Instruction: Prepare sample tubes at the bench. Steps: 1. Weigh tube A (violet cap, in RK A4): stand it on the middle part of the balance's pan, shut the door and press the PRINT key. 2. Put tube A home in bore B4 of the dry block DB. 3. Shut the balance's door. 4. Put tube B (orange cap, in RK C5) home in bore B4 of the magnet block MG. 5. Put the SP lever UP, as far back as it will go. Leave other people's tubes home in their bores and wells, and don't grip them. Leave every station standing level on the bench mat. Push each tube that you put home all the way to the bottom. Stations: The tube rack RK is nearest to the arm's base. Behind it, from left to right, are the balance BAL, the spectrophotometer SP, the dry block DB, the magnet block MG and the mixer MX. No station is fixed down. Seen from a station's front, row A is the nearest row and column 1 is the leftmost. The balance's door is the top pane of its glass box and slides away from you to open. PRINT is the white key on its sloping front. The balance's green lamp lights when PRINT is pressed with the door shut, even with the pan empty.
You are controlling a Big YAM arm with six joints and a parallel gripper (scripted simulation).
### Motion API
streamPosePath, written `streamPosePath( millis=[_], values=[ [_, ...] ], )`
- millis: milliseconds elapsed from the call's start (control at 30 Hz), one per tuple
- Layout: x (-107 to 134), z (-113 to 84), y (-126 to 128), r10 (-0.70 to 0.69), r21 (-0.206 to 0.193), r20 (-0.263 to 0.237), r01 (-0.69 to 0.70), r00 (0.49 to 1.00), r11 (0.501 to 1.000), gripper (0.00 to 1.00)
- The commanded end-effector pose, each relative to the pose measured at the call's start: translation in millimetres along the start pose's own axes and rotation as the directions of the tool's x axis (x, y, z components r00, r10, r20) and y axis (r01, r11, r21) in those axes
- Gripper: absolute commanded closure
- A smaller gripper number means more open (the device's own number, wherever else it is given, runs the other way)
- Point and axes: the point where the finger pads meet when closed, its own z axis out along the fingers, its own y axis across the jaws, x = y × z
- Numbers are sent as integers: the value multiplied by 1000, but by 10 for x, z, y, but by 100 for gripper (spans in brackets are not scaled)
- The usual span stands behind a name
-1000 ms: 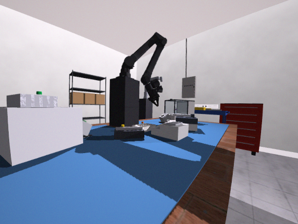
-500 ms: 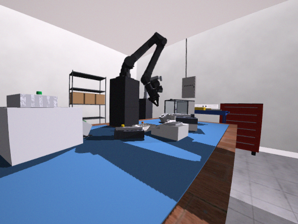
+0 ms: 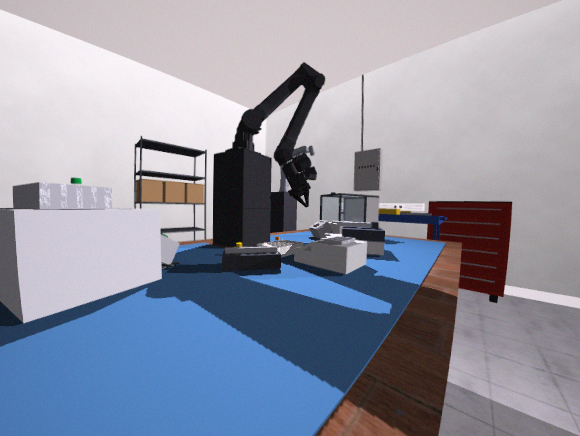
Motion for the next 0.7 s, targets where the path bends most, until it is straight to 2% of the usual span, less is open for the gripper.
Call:
streamPosePath(
  millis=[0,133,167,200,667],
  values=[
    [0,-24,2,0,1,2,0,1000,1000,100],
    [0,-24,2,0,1,2,0,1000,1000,100],
    [-31,-55,18,0,-2,0,0,1000,1000,70],
    [12,-101,17,0,-2,-11,0,1000,1000,70],
    [-95,-262,15,0,-2,-7,0,1000,1000,70]
  ],
)
